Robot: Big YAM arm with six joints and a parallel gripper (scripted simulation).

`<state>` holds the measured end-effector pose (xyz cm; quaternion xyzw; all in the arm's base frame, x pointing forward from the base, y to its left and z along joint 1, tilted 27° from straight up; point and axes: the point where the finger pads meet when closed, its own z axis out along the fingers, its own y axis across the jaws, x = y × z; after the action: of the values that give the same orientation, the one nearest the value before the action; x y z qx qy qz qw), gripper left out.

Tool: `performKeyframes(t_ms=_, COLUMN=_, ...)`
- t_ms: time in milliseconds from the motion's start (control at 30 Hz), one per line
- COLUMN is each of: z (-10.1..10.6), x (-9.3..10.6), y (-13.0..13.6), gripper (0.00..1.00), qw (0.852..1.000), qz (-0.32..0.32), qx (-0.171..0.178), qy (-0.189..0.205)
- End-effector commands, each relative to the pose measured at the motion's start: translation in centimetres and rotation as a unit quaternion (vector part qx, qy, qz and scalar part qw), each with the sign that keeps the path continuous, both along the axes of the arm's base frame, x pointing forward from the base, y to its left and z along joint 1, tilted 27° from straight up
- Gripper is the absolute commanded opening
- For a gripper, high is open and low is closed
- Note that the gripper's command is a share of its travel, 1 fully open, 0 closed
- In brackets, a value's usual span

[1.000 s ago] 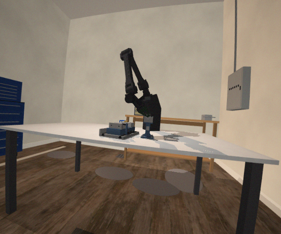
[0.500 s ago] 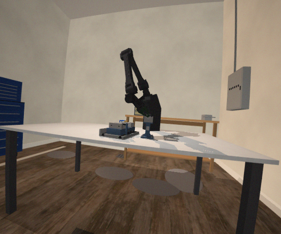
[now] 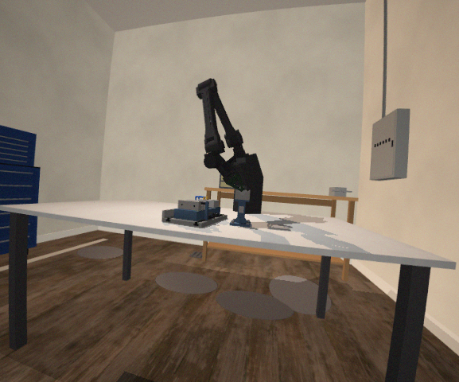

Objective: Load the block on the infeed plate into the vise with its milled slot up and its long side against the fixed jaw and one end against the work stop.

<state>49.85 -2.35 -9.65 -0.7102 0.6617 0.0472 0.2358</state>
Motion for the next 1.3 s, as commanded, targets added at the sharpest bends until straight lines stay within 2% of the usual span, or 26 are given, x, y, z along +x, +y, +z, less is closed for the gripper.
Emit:
performKeyframes(t_ms=0, z=0.0, x=0.8, y=-0.3, gripper=0.81, qw=1.000, qz=0.003, qx=-0.001, qy=-0.010)
performKeyframes(t_ms=867, z=-0.8, x=0.5, y=-0.7, gripper=0.81, qw=1.000, qz=0.001, qx=-0.001, qy=-0.007)
performKeyframes(t_ms=1100, z=-1.2, x=-0.2, y=0.7, gripper=0.81, qw=1.000, qz=0.002, qx=-0.006, qy=0.004)
performKeyframes(t_ms=1267, z=-0.5, x=0.2, y=-0.2, gripper=0.81, qw=1.000, qz=-0.006, qx=-0.011, qy=-0.004)
